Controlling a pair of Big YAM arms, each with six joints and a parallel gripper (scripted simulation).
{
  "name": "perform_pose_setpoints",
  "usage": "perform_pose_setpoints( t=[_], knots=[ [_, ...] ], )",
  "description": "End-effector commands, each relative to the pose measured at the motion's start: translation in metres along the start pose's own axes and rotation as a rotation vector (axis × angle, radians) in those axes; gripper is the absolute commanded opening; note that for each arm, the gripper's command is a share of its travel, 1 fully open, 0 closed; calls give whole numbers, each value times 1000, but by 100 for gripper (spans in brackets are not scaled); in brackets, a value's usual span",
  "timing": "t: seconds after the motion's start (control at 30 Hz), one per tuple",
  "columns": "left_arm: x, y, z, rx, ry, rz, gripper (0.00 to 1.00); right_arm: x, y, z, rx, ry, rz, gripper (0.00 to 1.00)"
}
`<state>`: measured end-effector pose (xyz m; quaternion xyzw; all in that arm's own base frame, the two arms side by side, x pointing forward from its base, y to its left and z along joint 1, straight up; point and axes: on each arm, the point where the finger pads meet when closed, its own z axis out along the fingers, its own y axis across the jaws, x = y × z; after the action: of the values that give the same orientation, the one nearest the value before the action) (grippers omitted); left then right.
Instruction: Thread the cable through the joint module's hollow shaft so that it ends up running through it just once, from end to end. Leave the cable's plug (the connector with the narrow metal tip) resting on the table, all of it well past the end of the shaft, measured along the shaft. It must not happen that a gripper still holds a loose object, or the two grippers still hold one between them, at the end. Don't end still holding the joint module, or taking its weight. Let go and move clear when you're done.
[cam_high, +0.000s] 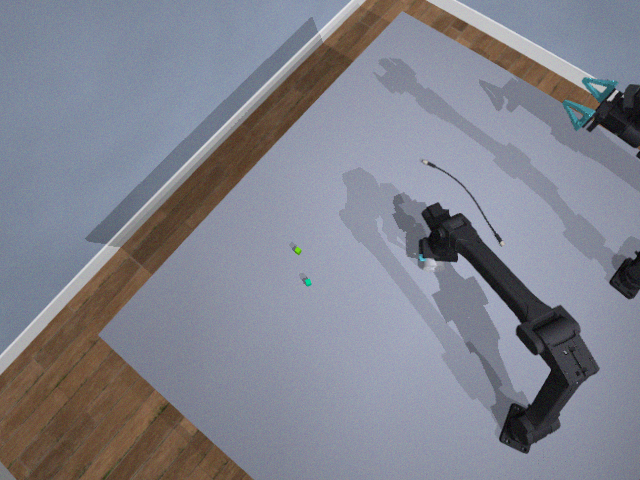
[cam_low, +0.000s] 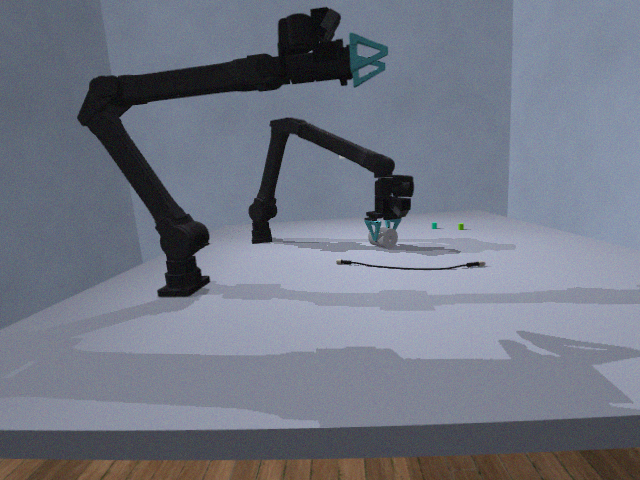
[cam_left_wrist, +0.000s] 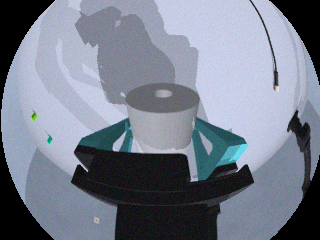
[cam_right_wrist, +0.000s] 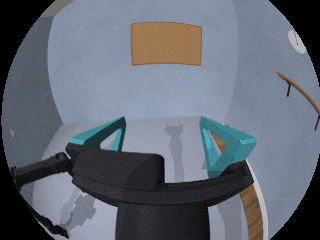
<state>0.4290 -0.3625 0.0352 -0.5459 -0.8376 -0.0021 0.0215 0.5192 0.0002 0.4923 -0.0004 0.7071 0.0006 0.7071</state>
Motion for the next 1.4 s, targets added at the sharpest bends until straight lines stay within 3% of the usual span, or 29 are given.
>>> perform_pose_setpoints(
  t=[0.0,1.23,1.37],
  knots=[
    [-25,17,-62,-57,-107,-18,70,-41,-4,2,8,-69,2,100],
    [-24,17,-62,-58,-106,-19,70,-41,-4,2,8,-69,2,100],
    [-24,16,-62,-60,-103,43,70,-41,-4,2,8,-69,2,100]
  ],
)
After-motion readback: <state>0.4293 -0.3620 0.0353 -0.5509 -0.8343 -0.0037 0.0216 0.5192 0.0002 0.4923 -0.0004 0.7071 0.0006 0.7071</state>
